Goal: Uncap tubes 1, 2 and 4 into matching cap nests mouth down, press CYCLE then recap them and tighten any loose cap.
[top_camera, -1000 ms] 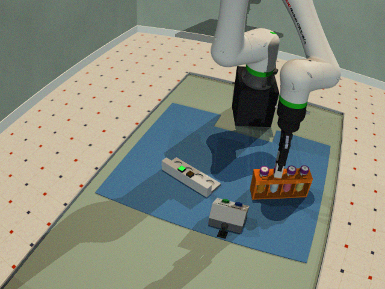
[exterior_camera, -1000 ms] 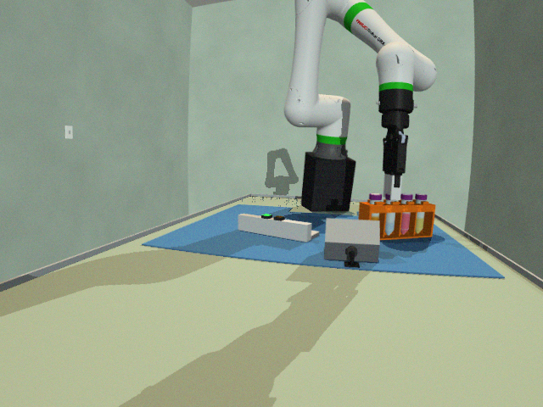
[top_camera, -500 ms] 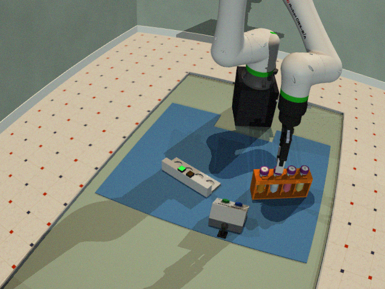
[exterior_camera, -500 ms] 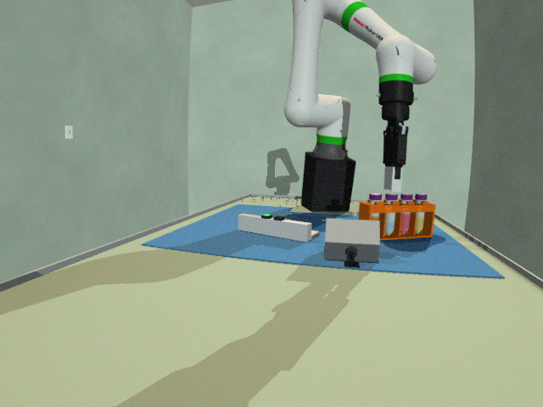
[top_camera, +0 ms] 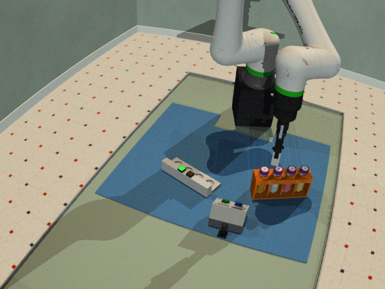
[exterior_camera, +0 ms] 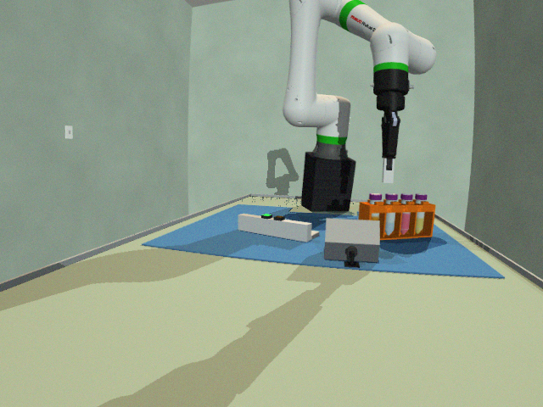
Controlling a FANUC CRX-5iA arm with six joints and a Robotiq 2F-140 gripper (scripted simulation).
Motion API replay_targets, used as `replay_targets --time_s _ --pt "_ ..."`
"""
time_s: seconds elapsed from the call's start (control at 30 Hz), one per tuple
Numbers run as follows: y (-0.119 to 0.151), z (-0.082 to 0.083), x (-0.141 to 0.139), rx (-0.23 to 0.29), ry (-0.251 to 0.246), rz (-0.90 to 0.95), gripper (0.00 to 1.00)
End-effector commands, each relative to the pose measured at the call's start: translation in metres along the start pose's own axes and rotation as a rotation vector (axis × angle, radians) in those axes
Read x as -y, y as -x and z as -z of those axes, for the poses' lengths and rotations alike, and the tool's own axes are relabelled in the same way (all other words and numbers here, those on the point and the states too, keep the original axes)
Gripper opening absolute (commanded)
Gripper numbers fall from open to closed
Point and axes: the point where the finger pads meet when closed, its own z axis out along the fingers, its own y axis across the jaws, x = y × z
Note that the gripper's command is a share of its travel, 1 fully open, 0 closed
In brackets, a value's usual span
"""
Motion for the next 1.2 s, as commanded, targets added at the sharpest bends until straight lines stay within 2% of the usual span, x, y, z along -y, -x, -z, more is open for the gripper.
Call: replay_targets --time_s 0.0,0.37,0.47,0.7,0.8,1.0,1.17 --pt "-0.022 0.0 0.024 0.0 0.002 -0.005 0.0" --pt "-0.066 0.0 0.071 0.0 0.002 -0.005 0.0" --pt "-0.066 0.0 0.071 0.0 0.002 -0.005 0.0" --pt "-0.1 -0.03 0.107 0.0 0.002 -0.005 0.0" --pt "-0.1 -0.03 0.107 0.0 0.002 -0.005 0.0" --pt "-0.128 -0.055 0.137 0.0 0.002 -0.005 0.0" --pt "-0.128 -0.055 0.137 0.0 0.002 -0.005 0.0"
